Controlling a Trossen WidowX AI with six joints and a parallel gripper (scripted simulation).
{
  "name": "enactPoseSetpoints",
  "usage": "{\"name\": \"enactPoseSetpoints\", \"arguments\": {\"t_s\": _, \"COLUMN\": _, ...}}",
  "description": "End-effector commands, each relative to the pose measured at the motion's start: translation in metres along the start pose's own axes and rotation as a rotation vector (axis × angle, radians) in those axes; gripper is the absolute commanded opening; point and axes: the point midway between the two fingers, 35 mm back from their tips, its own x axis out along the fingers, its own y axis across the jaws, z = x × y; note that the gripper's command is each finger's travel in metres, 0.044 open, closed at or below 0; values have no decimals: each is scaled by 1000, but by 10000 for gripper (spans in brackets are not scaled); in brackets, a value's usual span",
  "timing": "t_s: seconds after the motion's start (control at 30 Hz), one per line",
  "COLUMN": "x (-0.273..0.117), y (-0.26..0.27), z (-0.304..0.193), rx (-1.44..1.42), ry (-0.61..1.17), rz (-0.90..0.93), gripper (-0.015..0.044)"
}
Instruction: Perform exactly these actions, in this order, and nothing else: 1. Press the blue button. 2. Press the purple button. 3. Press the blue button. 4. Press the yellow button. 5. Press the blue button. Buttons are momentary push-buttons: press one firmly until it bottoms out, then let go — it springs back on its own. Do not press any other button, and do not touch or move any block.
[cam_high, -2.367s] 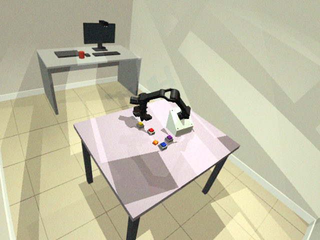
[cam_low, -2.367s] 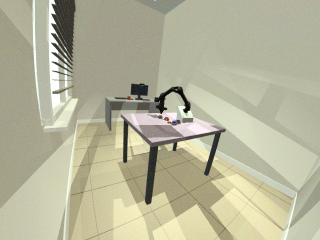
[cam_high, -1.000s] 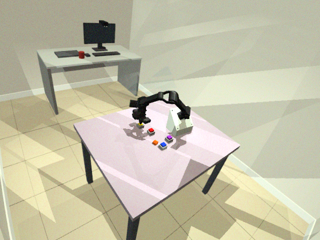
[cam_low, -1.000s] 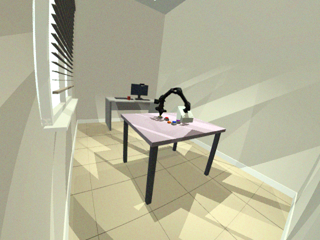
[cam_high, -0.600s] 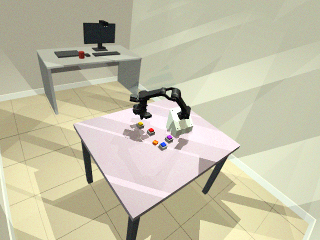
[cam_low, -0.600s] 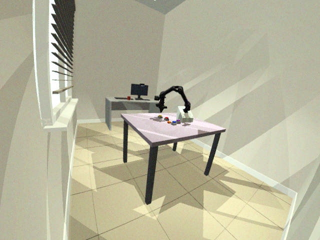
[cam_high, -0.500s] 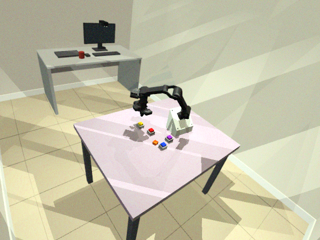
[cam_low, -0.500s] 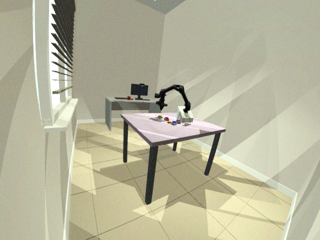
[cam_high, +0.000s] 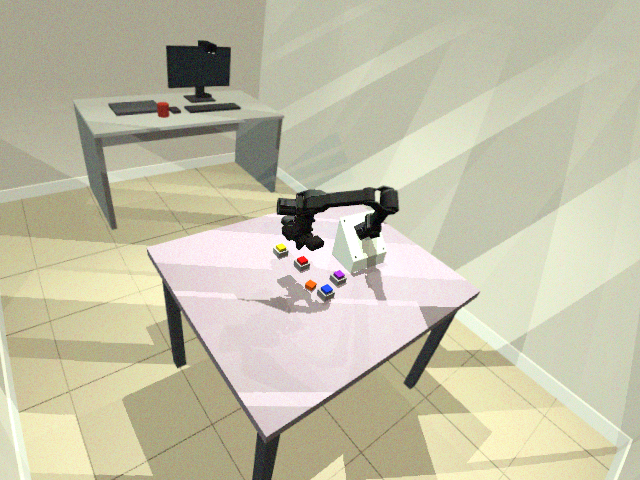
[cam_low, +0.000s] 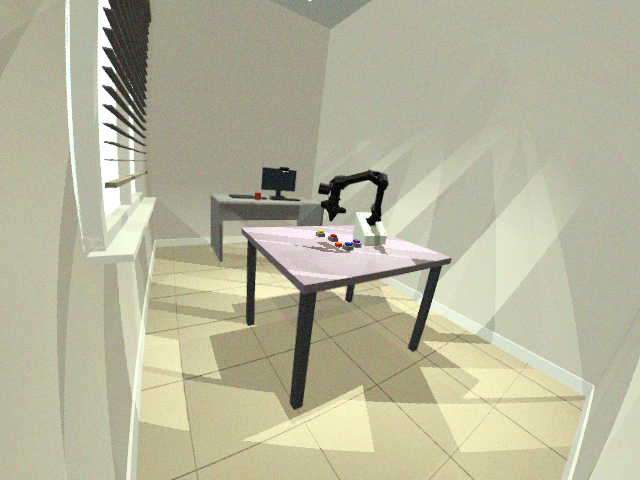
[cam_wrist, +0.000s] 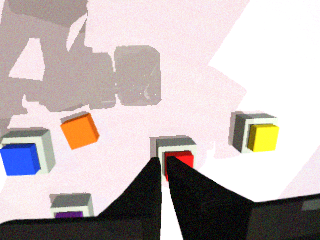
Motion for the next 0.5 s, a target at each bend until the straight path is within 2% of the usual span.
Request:
{"name": "enactPoseSetpoints", "arguments": {"t_s": 0.0, "x": 1, "y": 52, "z": -9, "rx": 13, "ry": 6, "rz": 11, "gripper": 20}}
{"name": "enactPoseSetpoints", "arguments": {"t_s": 0.2, "x": 3, "y": 136, "z": -36, "rx": 27, "ry": 5, "rz": 58, "gripper": 20}}
{"name": "enactPoseSetpoints", "arguments": {"t_s": 0.47, "x": 13, "y": 145, "z": -39, "rx": 29, "ry": 7, "rz": 64, "gripper": 20}}
